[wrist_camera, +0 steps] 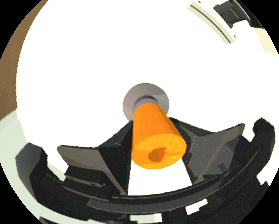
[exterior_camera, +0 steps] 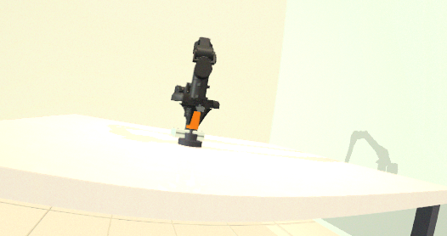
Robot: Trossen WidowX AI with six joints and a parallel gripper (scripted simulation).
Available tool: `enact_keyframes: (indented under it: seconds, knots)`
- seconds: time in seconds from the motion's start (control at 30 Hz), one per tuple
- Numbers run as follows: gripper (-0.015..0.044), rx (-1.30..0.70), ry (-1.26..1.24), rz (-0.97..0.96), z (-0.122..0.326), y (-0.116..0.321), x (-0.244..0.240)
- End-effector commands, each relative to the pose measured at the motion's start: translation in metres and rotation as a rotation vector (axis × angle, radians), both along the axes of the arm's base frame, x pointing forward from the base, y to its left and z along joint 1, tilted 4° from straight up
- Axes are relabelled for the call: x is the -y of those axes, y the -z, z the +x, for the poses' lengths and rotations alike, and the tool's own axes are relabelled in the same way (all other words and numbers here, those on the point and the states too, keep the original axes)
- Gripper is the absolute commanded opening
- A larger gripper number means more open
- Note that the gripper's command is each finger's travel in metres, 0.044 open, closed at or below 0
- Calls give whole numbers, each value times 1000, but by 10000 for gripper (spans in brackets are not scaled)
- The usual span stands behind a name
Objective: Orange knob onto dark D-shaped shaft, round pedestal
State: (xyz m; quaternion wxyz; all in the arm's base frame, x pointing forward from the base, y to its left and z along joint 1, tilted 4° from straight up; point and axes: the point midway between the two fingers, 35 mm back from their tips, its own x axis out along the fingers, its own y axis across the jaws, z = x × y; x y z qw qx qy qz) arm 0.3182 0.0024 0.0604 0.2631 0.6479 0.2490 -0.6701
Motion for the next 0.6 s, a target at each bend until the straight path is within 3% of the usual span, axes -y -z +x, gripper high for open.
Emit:
enact_keyframes:
  seconds: [0.0,0.27,0.57]
  knots:
    - [0,2,5,-2,1,1,0]
    - [0,2,14,-2,1,-5,0]
    - [0,9,215,-6,1,-2,0]
